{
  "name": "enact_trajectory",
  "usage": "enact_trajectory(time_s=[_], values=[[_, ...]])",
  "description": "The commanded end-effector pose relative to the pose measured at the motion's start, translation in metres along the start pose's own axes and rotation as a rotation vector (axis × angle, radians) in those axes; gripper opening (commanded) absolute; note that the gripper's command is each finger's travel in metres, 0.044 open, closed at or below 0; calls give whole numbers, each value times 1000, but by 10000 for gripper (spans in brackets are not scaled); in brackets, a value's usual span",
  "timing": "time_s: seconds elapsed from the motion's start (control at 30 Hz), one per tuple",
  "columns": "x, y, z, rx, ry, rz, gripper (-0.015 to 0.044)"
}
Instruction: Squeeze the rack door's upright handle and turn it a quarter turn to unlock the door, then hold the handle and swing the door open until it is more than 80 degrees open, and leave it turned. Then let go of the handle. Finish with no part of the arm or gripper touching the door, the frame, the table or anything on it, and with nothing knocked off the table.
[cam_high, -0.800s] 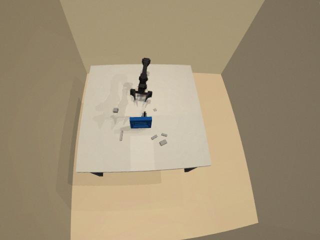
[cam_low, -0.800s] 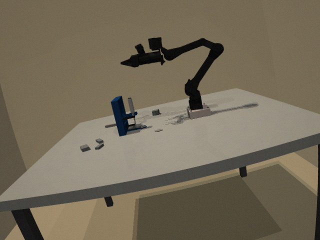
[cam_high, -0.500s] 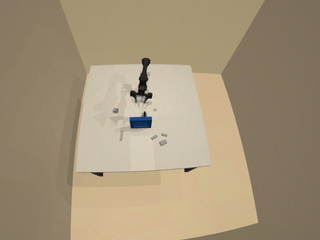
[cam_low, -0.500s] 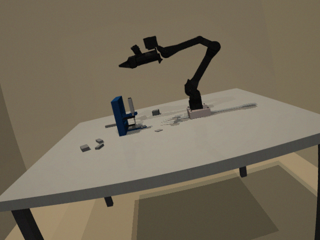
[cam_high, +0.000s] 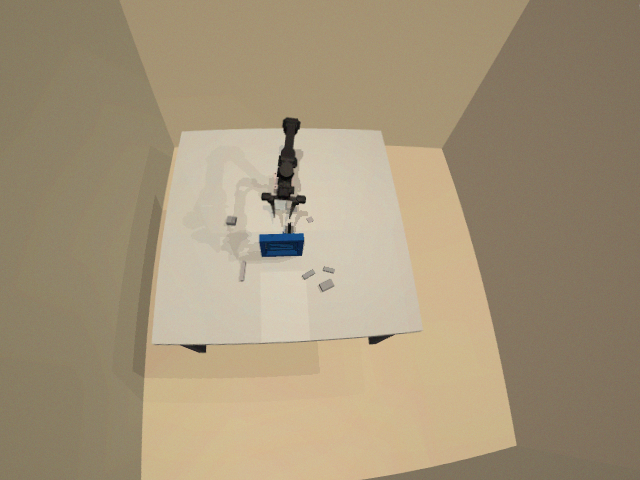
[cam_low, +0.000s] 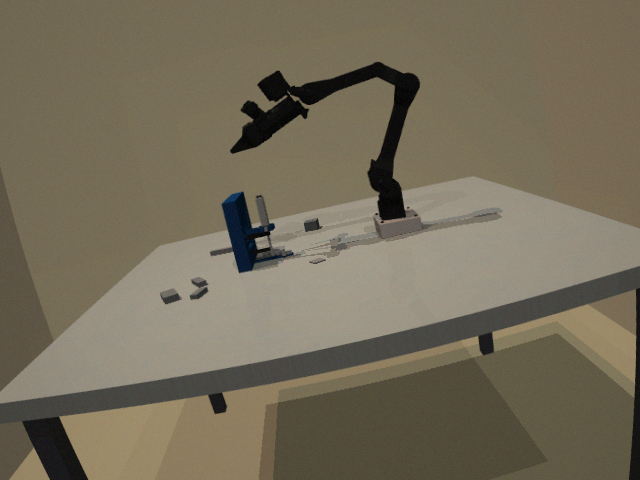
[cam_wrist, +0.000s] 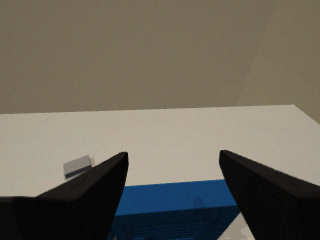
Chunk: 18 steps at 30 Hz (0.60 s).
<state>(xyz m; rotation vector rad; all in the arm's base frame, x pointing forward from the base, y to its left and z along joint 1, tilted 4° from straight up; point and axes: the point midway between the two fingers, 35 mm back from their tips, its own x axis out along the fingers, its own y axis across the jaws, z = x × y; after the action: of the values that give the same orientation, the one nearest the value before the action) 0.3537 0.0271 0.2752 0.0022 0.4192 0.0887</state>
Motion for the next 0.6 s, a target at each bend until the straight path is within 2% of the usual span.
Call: enact_trajectory(time_s=[0.0, 0.57], values=[[8, 4, -7, -7, 88, 13, 300], [30, 17, -39, -20, 490, 51, 300]])
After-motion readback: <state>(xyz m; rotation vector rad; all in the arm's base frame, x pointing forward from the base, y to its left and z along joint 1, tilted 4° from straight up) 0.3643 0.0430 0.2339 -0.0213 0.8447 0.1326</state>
